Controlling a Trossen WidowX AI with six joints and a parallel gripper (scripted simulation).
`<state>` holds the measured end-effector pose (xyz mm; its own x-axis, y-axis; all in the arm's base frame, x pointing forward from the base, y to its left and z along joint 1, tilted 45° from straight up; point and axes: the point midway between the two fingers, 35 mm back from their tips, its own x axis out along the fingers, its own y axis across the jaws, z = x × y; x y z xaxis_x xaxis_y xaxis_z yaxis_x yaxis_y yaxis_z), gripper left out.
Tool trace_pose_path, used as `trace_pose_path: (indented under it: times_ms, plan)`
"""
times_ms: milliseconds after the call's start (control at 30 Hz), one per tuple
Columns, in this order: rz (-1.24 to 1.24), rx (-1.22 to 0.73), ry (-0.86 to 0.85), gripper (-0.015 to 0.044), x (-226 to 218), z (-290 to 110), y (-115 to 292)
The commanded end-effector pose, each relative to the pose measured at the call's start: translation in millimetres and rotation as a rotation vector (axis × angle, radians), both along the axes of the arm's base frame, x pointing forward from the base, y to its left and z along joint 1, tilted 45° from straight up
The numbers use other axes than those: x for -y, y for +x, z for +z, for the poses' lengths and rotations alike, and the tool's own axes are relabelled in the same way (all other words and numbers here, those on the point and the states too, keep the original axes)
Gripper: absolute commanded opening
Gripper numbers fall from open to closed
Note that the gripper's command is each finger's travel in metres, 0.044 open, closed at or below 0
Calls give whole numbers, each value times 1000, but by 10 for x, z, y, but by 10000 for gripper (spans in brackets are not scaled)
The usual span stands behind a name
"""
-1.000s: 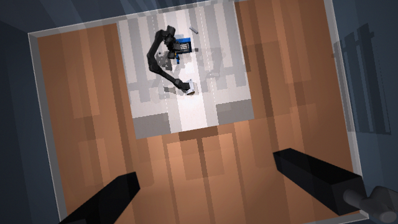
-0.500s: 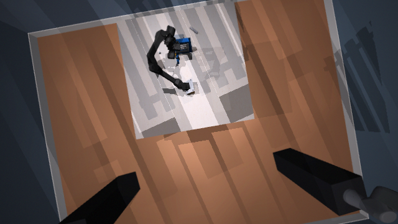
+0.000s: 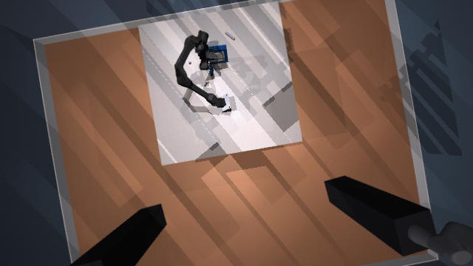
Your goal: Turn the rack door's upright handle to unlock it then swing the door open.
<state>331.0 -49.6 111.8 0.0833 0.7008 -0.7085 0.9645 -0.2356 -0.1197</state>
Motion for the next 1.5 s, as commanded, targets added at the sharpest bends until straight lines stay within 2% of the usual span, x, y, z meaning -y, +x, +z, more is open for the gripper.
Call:
trace_pose_path:
  times_ms: [0, 1467]
  plan:
    - [54, 47, -9, 22, 11, -19, -50]
    - [577, 559, -69, 22, 201, -283, -714]
